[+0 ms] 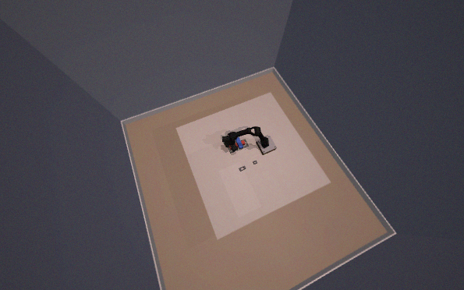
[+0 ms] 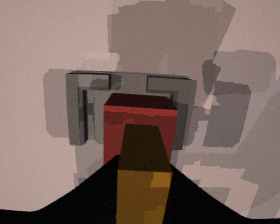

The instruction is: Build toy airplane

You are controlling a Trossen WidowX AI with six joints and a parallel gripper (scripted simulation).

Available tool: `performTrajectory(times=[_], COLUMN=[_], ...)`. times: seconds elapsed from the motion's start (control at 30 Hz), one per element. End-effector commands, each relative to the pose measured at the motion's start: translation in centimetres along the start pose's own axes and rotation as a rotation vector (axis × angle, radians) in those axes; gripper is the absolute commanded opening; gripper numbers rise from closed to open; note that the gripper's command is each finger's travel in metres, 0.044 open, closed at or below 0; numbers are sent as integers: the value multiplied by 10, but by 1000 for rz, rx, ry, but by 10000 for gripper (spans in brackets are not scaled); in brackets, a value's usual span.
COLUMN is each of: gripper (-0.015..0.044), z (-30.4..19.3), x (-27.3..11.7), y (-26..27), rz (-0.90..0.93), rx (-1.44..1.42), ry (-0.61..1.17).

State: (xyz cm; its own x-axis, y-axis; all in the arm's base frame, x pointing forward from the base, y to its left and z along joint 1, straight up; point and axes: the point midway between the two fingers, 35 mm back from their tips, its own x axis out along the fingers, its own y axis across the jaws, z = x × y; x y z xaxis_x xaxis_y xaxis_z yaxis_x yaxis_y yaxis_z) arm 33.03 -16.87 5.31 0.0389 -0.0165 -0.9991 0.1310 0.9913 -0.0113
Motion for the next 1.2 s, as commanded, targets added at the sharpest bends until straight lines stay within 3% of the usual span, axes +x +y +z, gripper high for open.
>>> performTrajectory(times=[0.0, 0.23, 0.43, 0.67, 1.17], gripper=[79, 260, 260, 260, 260], z=[0, 0, 1, 1, 4], x=[0, 0, -3, -88, -91], y=[0, 0, 0, -1, -4], rz=[0, 0, 0, 5, 5], rx=[0, 0, 0, -2, -2], ry=[-1, -1, -1, 1, 1])
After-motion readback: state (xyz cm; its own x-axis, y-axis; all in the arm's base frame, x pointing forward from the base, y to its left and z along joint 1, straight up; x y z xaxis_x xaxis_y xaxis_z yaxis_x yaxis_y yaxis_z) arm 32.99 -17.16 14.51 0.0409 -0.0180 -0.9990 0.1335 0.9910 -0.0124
